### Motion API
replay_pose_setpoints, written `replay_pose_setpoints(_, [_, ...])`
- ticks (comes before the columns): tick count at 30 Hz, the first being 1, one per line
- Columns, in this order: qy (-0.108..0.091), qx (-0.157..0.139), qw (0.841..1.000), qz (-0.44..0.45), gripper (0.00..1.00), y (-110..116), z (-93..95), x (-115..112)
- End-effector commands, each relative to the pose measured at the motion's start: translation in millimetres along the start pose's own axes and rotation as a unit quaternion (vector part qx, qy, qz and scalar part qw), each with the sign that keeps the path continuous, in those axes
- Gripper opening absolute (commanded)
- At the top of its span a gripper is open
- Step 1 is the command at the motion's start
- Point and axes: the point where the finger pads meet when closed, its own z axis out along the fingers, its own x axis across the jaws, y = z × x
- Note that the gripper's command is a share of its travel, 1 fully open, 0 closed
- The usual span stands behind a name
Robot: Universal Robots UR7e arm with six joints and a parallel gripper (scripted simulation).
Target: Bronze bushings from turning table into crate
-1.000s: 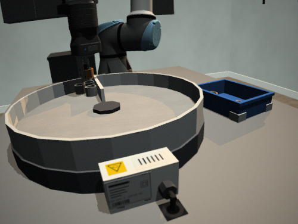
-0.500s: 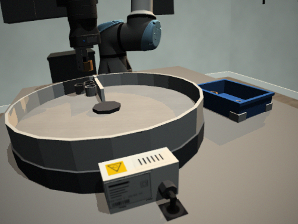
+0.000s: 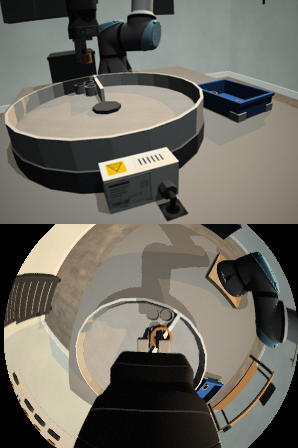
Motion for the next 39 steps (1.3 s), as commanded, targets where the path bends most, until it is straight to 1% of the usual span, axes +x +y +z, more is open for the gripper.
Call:
replay_pose_setpoints(1, [0.000,0.000,1.000,0.000,0.00,0,-3.0,0])
replay_pose_setpoints(7, [0.000,0.000,1.000,0.000,0.00,0,-3.0,0])
replay_pose_setpoints(12, [0.000,0.000,1.000,0.000,0.00,46,-2.9,31])
replay_pose_setpoints(24, [0.000,0.000,1.000,0.000,0.00,46,-2.9,31])
replay_pose_setpoints(29, [0.000,0.000,1.000,0.000,0.00,91,-2.9,61])
replay_pose_setpoints(39, [0.000,0.000,1.000,0.000,0.00,91,-2.9,61])
